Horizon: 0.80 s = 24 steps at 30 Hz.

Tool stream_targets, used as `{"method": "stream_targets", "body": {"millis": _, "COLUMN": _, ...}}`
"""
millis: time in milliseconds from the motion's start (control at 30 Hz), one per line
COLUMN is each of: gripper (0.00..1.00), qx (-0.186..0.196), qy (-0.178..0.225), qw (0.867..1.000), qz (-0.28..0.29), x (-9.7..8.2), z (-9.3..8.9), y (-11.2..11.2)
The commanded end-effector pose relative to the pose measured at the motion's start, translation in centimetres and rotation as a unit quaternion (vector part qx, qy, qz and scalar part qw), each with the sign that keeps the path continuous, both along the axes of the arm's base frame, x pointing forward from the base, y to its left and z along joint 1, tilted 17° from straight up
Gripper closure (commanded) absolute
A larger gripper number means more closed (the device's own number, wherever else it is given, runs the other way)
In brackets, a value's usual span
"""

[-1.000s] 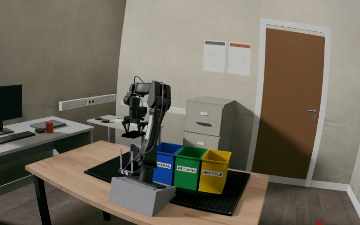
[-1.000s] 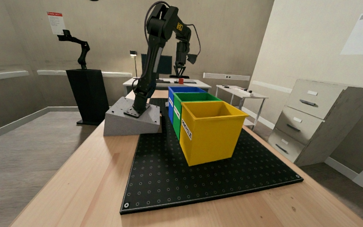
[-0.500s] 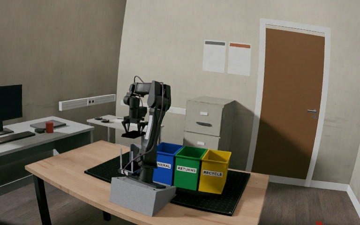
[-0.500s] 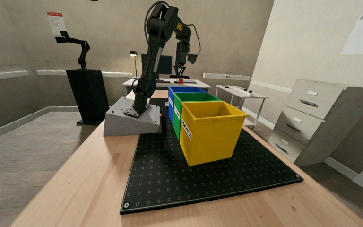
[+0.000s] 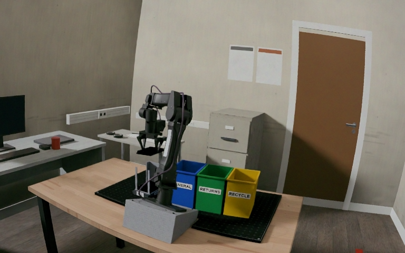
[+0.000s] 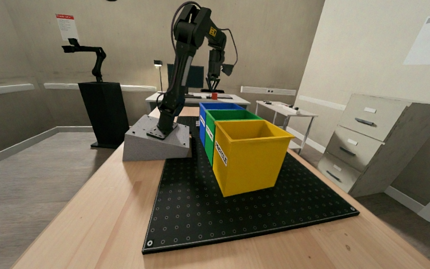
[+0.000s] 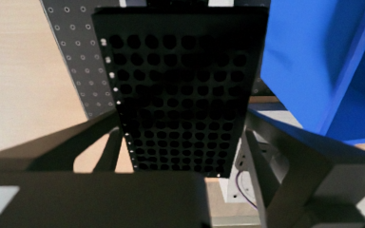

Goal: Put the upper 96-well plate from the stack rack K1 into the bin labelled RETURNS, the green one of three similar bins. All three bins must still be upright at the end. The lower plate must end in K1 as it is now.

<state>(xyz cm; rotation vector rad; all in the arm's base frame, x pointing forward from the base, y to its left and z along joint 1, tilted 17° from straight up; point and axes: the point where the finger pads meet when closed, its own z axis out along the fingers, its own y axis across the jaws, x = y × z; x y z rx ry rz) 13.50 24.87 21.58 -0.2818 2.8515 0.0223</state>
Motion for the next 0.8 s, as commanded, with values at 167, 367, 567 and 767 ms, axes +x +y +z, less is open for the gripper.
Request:
{"method": "stream_targets", "body": {"millis": 167, "gripper": 1.00, "qx": 0.029, "qy": -0.018, "qw": 0.999, "qz": 0.005, "x": -0.2, "z": 2.0, "y": 0.4}}
{"method": "stream_targets", "body": {"millis": 367, "gripper": 1.00, "qx": 0.000, "qy": -0.013, "qw": 0.998, "qz": 0.058, "x": 0.5, "z": 0.9, "y": -1.8}}
{"method": "stream_targets", "body": {"millis": 567, "gripper": 1.00, "qx": 0.022, "qy": -0.022, "qw": 0.998, "qz": 0.058, "x": 1.1, "z": 2.2, "y": -2.3}}
{"method": "stream_targets", "body": {"millis": 767, "gripper": 1.00, "qx": -0.003, "qy": -0.009, "qw": 0.998, "qz": 0.058, "x": 1.2, "z": 0.9, "y": -5.1}}
